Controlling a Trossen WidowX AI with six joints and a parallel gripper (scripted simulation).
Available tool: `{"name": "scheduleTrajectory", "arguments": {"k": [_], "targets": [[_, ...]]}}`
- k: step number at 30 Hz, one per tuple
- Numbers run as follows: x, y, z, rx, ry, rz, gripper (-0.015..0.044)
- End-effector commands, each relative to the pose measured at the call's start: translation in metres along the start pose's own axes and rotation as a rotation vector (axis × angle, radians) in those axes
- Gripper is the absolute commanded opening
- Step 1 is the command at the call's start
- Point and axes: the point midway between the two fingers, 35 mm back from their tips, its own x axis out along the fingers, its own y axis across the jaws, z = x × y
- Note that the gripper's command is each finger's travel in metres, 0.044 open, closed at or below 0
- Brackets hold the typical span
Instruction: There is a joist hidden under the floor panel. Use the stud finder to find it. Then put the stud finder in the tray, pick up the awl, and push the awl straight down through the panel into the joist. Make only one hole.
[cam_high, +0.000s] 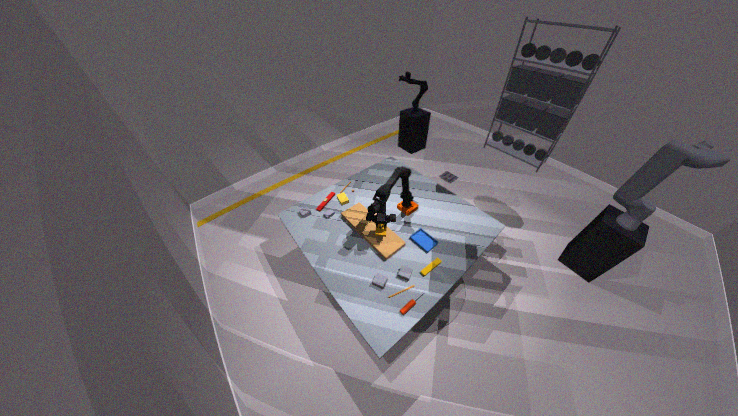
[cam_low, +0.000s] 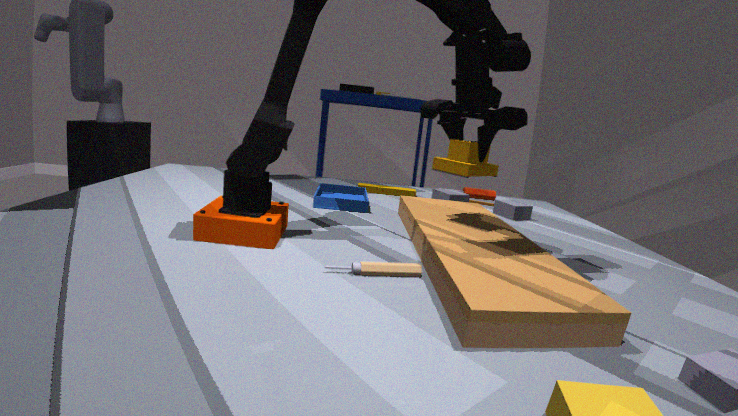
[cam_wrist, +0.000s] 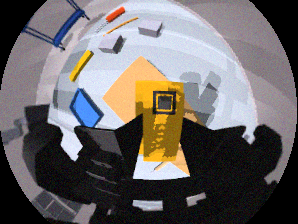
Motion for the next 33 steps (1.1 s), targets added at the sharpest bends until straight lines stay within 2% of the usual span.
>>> {"name": "scheduleTrajectory", "arguments": {"k": [1, 17, 33], "targets": [[0.001, 0.026, 0.010, -0.064, -0.009, 0.012, 0.0000], [0.013, 0.127, 0.026, -0.311, -0.010, 0.089, 0.0000], [0.016, 0.227, 0.014, -0.559, -0.011, 0.164, 0.0000]]}}
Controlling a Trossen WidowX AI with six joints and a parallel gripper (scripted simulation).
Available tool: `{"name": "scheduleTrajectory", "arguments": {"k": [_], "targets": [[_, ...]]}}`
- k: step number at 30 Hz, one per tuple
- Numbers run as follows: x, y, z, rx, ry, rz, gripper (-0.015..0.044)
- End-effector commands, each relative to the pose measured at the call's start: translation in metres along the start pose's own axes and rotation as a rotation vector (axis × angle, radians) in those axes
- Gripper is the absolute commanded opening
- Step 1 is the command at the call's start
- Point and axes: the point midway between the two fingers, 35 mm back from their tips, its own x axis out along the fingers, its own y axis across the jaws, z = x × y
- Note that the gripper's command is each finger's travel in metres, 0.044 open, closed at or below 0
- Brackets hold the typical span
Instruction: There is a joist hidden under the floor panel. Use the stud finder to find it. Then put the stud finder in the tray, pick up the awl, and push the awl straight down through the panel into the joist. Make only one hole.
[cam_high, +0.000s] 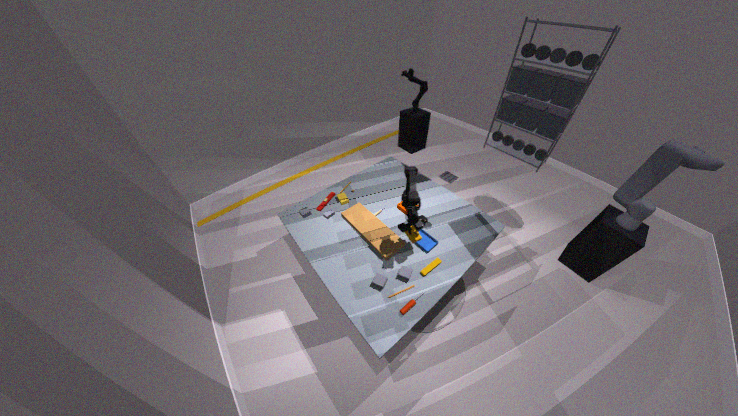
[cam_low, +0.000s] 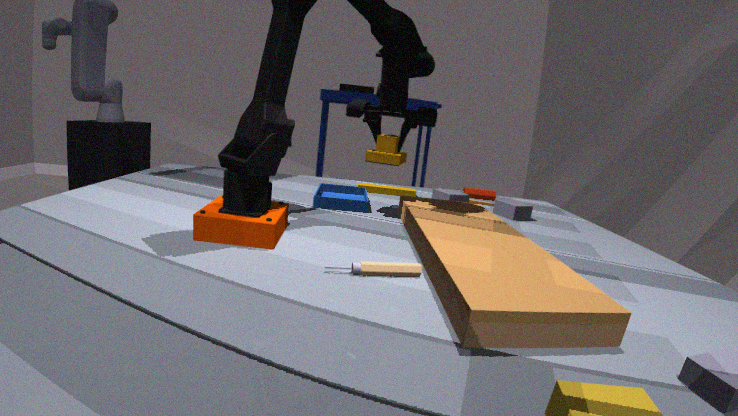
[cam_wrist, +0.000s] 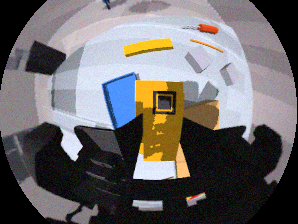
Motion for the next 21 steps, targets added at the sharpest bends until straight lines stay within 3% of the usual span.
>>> {"name": "scheduleTrajectory", "arguments": {"k": [1, 13, 21], "targets": [[0.001, 0.025, 0.008, -0.063, -0.009, 0.011, 0.0000], [0.010, 0.096, 0.018, -0.247, -0.009, 0.066, 0.0000], [0.015, 0.100, 0.018, -0.257, -0.009, 0.069, 0.0000]]}}
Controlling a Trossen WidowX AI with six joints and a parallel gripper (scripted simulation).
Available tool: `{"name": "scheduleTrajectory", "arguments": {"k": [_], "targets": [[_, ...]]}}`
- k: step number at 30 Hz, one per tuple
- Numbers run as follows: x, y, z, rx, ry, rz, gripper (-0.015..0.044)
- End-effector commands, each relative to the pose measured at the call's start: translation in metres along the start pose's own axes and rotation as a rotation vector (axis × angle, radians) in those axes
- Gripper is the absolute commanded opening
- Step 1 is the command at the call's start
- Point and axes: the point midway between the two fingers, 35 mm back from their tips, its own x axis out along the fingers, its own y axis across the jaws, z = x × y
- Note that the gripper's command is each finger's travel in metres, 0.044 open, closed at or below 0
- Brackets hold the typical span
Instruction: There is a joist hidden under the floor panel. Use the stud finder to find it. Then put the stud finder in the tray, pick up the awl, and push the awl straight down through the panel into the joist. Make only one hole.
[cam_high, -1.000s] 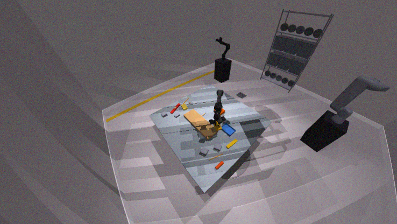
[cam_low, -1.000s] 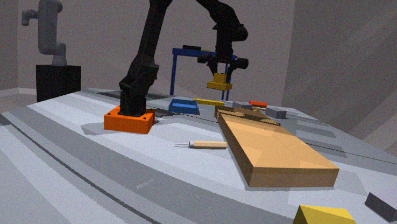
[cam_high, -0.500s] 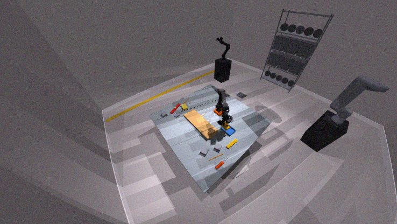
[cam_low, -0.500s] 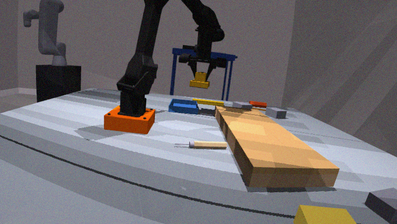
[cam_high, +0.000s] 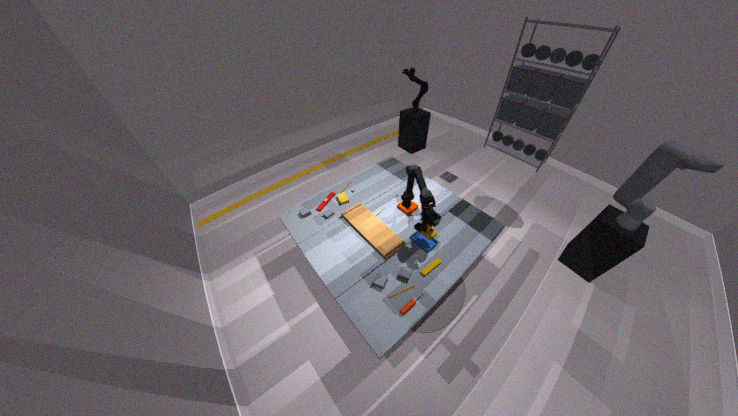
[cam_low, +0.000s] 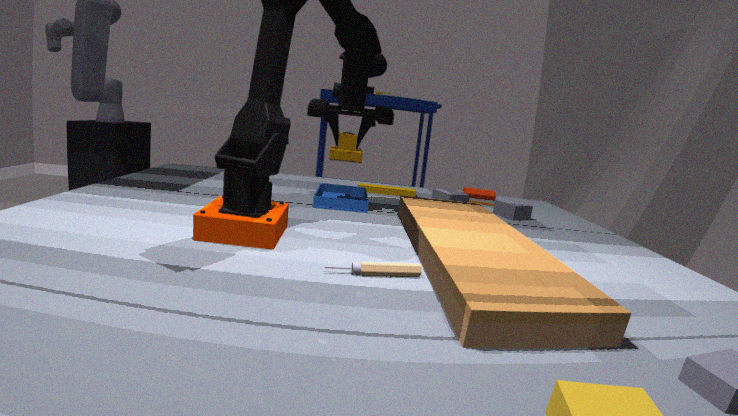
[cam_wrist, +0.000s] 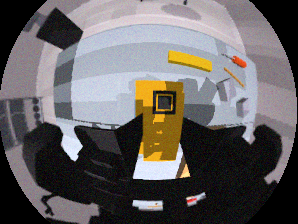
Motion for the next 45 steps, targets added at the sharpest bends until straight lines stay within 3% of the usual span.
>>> {"name": "scheduleTrajectory", "arguments": {"k": [1, 45], "targets": [[0.004, 0.001, 0.000, 0.000, -0.004, -0.006, 0.0000], [0.075, 0.000, -0.020, 0.000, -0.004, -0.006, 0.0000]]}}
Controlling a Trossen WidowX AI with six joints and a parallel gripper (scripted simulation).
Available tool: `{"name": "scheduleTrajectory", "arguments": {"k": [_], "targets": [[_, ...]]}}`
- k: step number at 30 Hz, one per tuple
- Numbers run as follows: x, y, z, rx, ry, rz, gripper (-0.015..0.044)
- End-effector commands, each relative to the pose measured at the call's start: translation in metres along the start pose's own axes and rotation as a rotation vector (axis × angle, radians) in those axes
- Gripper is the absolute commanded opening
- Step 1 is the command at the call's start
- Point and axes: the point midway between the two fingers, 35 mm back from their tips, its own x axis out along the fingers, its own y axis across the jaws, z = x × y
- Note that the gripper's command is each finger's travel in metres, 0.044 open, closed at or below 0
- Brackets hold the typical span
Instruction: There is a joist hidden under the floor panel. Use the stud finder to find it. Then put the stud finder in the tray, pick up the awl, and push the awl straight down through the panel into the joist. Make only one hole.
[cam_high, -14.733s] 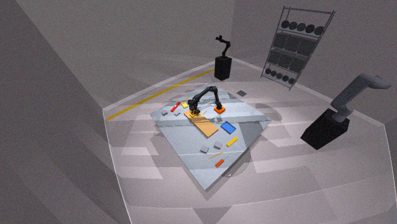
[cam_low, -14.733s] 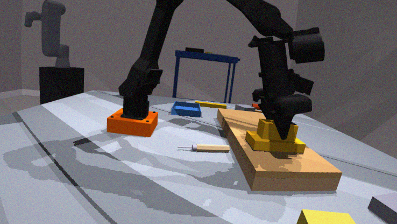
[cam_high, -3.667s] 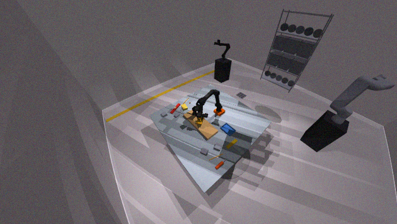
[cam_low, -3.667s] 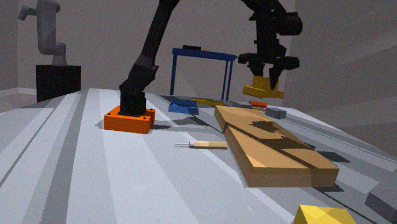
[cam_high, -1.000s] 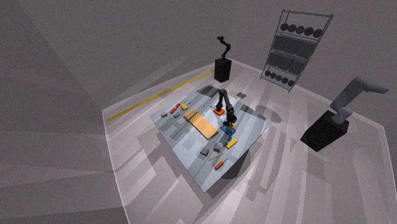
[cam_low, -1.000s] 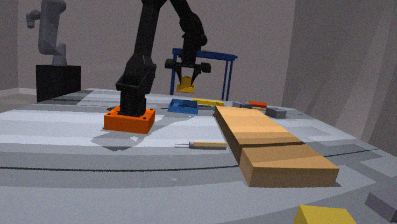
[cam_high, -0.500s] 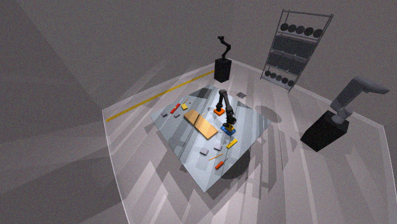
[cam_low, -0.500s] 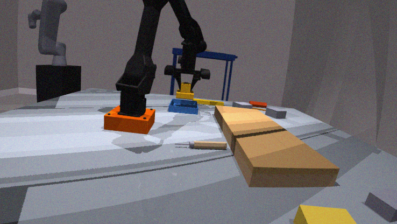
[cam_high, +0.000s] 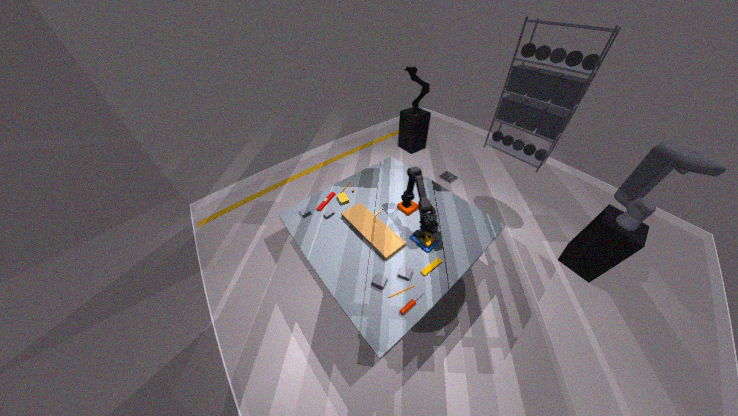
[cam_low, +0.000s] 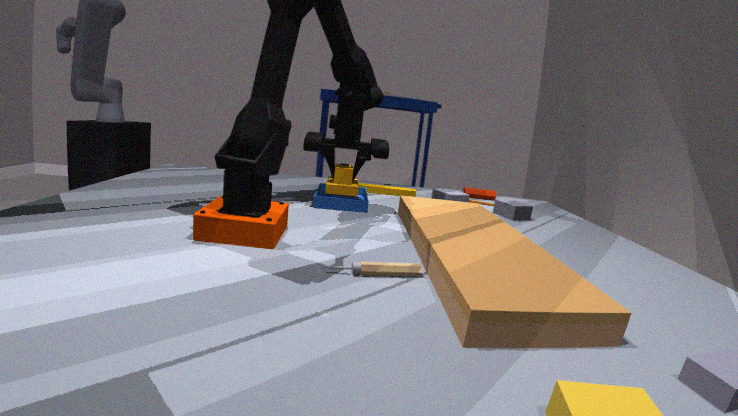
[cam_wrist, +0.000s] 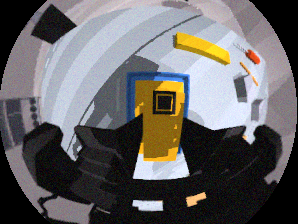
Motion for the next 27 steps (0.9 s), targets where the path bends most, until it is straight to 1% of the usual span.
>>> {"name": "scheduleTrajectory", "arguments": {"k": [1, 16, 27], "targets": [[0.004, -0.001, -0.001, 0.000, -0.005, -0.005, 0.0000], [0.021, 0.000, -0.006, 0.000, -0.004, -0.005, 0.0000], [0.020, 0.000, -0.007, 0.001, 0.001, 0.000, 0.0289]]}}
